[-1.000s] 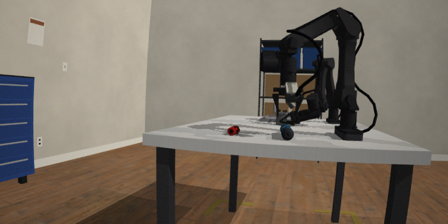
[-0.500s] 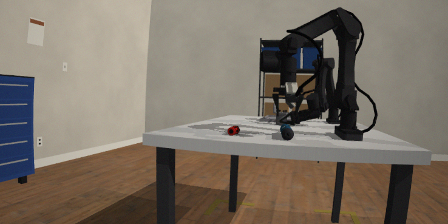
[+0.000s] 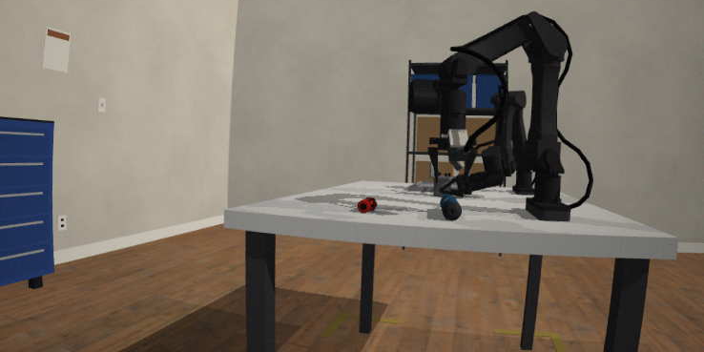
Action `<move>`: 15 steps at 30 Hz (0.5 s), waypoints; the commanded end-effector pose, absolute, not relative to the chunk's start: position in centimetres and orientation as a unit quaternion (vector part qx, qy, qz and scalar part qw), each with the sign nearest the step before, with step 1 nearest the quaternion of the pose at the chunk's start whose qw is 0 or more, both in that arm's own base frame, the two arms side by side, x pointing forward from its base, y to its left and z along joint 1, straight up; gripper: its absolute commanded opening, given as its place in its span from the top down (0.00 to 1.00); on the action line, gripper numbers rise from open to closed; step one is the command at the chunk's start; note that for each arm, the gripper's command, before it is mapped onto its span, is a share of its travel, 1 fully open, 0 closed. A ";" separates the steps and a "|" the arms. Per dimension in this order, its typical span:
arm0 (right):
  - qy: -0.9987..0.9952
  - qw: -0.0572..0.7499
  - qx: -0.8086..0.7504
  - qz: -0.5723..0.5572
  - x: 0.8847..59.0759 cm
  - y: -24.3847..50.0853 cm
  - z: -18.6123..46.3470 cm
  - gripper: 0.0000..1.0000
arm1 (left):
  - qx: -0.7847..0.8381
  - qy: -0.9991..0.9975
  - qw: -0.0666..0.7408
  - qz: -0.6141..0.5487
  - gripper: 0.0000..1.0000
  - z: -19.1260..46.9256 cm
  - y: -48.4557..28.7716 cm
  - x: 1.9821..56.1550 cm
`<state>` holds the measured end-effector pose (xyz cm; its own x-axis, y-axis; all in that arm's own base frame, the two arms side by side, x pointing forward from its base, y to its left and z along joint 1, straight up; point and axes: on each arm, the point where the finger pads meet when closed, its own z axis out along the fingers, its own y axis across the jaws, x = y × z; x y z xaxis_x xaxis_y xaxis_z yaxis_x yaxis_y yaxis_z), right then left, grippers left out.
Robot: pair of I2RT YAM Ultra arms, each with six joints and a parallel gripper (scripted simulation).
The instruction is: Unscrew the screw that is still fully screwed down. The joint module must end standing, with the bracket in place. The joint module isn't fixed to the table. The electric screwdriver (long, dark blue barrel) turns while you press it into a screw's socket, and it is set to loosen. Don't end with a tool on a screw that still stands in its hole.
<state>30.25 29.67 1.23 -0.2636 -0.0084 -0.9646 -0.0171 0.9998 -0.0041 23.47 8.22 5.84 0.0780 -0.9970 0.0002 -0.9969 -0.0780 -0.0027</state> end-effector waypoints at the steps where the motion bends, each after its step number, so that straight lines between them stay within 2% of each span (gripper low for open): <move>1: 0.793 0.609 -0.006 0.002 29.3 29.3 1.9 0.14 | -0.733 0.680 0.004 -0.002 0.35 6.1 8.3 23.6; 15: 0.791 0.611 -0.002 0.007 28.0 29.7 2.6 0.14 | -0.733 0.680 0.004 -0.002 0.35 6.1 8.3 23.6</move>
<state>28.42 30.04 1.89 -0.2622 -0.0038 -0.9650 -0.0310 0.9995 0.0045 23.47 8.22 5.84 0.0780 -0.9970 0.0002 -0.9969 -0.0780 -0.0027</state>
